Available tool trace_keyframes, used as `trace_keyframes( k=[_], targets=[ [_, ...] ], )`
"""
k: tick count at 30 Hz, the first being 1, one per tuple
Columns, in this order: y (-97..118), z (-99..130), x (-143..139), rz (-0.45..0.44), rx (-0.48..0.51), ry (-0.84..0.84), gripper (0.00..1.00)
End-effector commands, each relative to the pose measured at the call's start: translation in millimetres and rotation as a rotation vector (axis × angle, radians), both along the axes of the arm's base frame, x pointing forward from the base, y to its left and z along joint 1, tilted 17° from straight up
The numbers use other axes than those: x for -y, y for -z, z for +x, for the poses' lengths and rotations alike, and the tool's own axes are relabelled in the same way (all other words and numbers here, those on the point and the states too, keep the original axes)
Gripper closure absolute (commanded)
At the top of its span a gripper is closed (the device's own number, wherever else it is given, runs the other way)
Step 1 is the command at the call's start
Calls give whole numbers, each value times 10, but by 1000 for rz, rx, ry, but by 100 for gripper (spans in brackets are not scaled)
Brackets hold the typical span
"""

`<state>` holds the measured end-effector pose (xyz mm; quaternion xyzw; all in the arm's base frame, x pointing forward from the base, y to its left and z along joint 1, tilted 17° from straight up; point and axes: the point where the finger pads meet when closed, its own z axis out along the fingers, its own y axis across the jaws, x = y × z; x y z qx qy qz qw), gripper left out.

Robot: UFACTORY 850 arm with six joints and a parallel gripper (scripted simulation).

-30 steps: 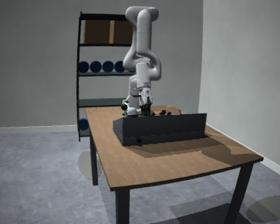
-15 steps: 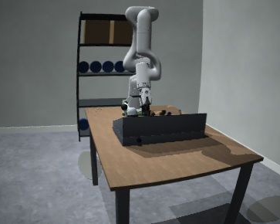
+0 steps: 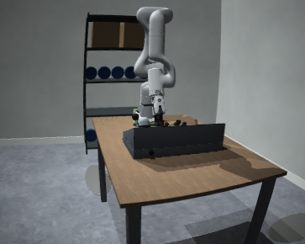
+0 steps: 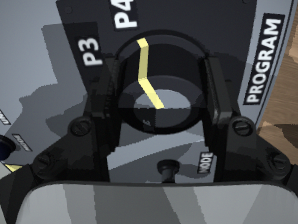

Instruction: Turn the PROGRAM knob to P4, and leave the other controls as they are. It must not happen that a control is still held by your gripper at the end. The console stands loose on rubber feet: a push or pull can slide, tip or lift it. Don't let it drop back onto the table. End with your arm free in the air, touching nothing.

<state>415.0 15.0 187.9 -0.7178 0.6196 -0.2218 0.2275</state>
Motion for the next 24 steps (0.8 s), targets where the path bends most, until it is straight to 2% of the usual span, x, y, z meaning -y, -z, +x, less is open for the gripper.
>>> trace_keyframes(
  k=[1, 10, 11, 24],
  targets=[
    [-4, 5, -1, 0, 1, 0, 100],
    [-4, 5, -1, 0, 1, 0, 100],
    [-4, 5, -1, 0, 1, 0, 24],
    [-4, 5, -1, 0, 1, 0, 24]
  ],
)
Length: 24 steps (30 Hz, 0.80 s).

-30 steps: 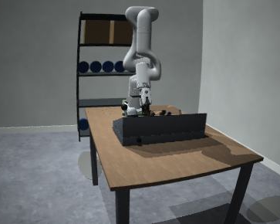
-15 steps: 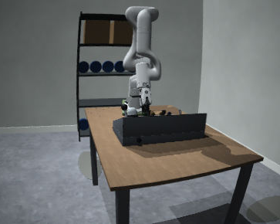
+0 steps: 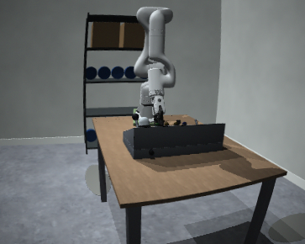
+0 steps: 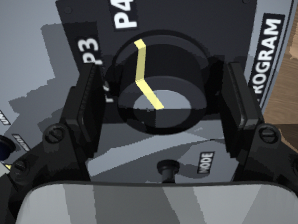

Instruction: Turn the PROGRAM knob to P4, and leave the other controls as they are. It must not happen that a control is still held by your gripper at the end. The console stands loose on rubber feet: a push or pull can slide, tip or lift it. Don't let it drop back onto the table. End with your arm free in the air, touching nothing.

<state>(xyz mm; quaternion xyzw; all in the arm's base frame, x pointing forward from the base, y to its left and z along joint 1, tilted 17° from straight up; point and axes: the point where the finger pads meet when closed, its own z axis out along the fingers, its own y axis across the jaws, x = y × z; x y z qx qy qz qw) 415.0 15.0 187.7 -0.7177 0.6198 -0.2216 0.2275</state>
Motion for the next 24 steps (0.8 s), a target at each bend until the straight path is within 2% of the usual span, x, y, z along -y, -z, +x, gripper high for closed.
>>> trace_keyframes(
  k=[1, 18, 24],
  targets=[
    [-6, 5, 0, 0, 1, 0, 24],
    [-30, -14, 1, 0, 1, 0, 24],
    [-98, -65, 6, 0, 1, 0, 24]
  ],
)
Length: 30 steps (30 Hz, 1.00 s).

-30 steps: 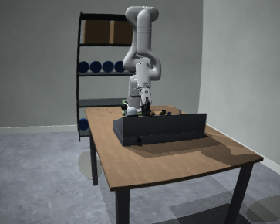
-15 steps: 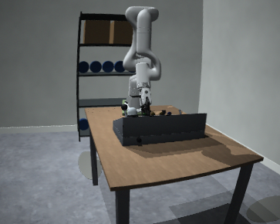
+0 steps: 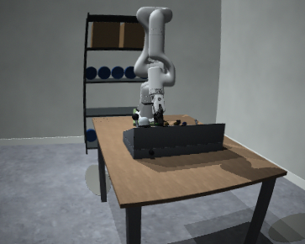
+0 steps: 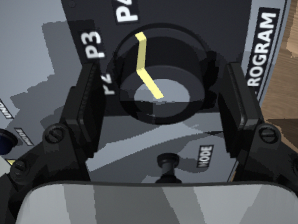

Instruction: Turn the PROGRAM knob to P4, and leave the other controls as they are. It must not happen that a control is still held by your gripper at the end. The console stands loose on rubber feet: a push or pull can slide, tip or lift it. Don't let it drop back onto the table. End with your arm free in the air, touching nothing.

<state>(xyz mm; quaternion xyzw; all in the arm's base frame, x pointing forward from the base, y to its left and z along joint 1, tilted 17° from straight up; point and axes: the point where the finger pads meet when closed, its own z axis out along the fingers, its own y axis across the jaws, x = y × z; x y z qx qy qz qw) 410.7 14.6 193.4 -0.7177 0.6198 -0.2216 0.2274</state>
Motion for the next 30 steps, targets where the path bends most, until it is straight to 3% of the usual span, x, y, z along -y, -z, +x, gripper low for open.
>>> trace_keyframes(
  k=[1, 20, 30],
  targets=[
    [-58, -34, 3, 0, 1, 0, 24],
    [-509, -374, 32, 0, 1, 0, 24],
    [-621, -459, 39, 0, 1, 0, 24]
  ],
)
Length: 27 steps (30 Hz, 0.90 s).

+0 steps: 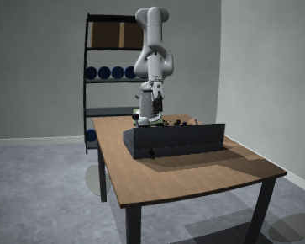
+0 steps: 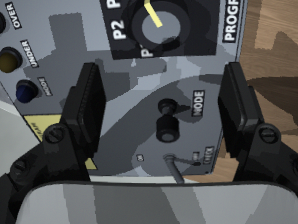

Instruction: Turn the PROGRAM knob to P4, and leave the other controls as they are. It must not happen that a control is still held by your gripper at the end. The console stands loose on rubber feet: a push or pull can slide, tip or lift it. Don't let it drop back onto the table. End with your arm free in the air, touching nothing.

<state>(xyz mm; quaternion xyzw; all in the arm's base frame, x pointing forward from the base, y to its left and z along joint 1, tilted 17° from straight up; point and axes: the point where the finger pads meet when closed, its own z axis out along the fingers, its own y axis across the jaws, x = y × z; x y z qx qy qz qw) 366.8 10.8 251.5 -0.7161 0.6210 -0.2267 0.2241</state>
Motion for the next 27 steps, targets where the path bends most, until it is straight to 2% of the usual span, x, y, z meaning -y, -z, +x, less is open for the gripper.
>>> trace_keyframes(
  k=[1, 27],
  targets=[
    [-49, -27, 1, 10, -2, -8, 24],
    [-196, -138, 12, 10, -2, -8, 24]
  ],
)
